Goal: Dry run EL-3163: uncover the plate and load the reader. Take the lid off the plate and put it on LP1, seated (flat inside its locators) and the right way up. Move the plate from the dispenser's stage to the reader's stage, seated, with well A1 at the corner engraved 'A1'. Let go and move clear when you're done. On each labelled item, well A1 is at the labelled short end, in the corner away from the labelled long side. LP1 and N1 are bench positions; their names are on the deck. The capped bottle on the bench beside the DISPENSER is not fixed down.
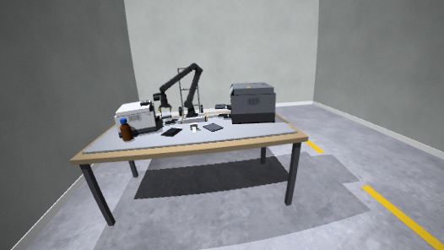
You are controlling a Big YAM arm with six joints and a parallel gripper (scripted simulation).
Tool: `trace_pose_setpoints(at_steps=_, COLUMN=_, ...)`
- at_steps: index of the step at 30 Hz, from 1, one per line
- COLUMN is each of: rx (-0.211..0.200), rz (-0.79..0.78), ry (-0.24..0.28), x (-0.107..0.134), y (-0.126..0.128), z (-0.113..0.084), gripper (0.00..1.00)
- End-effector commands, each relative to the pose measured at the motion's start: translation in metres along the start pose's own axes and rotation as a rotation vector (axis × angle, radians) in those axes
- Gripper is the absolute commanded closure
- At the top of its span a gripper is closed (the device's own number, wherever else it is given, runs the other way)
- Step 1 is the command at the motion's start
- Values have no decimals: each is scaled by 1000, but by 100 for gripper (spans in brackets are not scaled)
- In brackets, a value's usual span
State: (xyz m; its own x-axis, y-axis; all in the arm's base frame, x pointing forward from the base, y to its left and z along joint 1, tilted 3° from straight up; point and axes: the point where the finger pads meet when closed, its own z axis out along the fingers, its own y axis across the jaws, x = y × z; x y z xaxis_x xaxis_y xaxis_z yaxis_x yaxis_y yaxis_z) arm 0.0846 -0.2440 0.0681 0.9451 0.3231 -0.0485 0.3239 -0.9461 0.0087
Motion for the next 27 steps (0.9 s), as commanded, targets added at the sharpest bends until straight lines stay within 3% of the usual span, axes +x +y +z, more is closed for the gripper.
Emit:
trace_pose_setpoints(at_steps=1, rx=-61, rz=-2, ry=3, x=-3, y=20, z=-21, gripper=14)
trace_pose_setpoints(at_steps=27, rx=-67, rz=27, ry=4, x=-2, y=22, z=-45, gripper=14)
